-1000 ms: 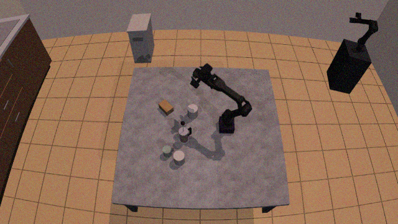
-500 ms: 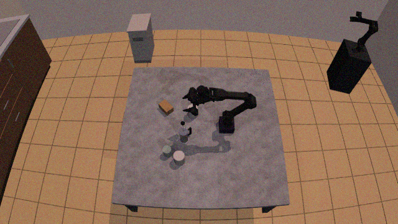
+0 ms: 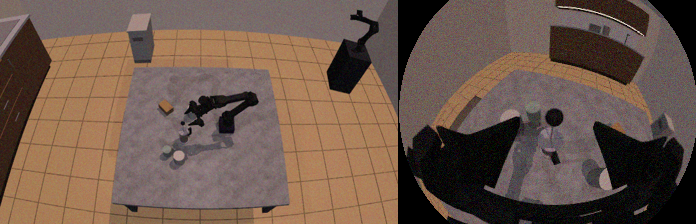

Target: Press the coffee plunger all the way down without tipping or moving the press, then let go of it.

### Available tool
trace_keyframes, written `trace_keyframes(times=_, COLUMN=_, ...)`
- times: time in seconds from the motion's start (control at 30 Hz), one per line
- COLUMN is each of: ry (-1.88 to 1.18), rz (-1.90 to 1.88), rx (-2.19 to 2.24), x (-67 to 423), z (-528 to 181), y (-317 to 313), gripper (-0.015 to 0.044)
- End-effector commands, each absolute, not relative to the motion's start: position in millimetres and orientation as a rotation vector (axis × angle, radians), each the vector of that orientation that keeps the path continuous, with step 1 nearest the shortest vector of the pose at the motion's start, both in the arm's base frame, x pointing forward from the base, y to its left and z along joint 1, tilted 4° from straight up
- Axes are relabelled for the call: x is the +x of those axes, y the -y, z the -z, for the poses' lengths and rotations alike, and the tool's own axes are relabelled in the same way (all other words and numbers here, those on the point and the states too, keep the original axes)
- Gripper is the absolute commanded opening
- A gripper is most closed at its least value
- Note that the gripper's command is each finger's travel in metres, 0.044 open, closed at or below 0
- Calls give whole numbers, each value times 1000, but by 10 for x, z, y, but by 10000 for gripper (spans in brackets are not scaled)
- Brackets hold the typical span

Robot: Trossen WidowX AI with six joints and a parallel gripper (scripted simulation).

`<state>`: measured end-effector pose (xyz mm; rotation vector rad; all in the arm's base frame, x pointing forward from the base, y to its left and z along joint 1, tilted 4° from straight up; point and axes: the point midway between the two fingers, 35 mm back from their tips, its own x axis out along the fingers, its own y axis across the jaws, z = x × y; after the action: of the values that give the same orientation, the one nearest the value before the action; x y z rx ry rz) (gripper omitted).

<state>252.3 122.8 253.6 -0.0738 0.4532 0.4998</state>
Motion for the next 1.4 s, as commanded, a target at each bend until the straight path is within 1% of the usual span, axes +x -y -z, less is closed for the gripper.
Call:
trace_keyframes(times=0.0, ry=-448, rz=-500, rx=-69, x=2506, z=-2432, y=-1242, gripper=440)
trace_keyframes(times=1.0, ry=-445, rz=-502, rx=-69, x=2821, z=-2256, y=-1427, gripper=440)
trace_keyframes(times=1.37, ry=-445, rz=-502, rx=-69, x=2821, z=-2256, y=-1427, gripper=151)
